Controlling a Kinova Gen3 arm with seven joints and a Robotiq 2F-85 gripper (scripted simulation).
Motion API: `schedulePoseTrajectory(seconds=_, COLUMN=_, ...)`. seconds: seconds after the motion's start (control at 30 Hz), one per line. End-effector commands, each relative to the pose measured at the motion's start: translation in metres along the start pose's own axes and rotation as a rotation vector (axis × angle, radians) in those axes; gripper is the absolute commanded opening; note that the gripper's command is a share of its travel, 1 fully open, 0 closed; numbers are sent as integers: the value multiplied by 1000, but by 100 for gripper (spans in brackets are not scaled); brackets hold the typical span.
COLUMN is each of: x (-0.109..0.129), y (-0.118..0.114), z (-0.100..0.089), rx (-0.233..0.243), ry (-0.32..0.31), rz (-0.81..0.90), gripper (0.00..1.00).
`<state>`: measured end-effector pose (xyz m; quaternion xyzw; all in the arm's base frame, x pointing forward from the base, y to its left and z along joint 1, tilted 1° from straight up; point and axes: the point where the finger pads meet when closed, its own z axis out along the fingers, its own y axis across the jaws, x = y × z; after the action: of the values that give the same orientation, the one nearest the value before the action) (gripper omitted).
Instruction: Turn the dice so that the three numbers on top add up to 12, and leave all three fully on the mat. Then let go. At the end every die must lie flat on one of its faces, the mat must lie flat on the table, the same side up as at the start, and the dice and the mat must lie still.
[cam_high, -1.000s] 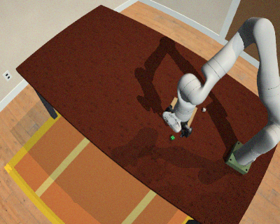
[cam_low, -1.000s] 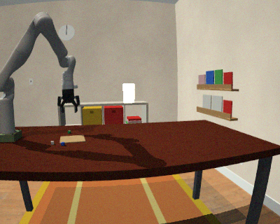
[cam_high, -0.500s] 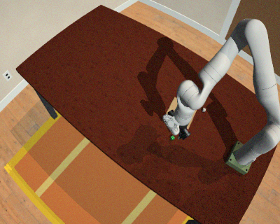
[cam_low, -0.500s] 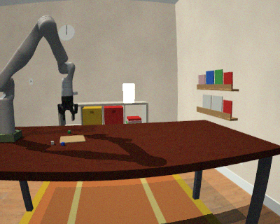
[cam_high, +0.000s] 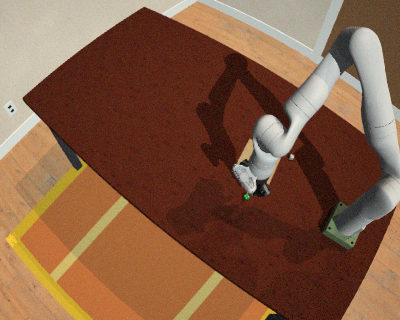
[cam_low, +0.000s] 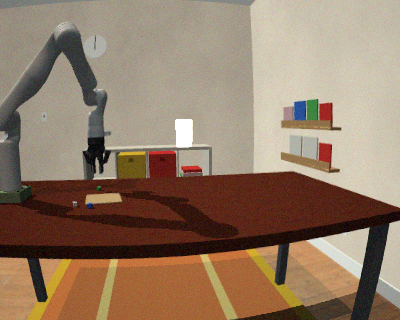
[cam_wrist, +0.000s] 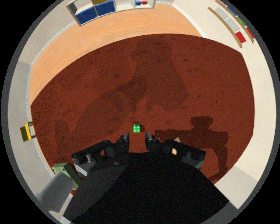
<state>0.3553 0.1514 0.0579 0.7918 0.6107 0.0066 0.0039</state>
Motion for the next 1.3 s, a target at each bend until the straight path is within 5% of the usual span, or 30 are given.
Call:
schedulePoseTrajectory(seconds=0.0, x=0, y=0, z=-1, rx=-1, ry=1, rz=0, gripper=31)
schedulePoseTrajectory(seconds=1.27, x=0, y=0, z=18, rx=-1, ry=1, rz=0, gripper=31)
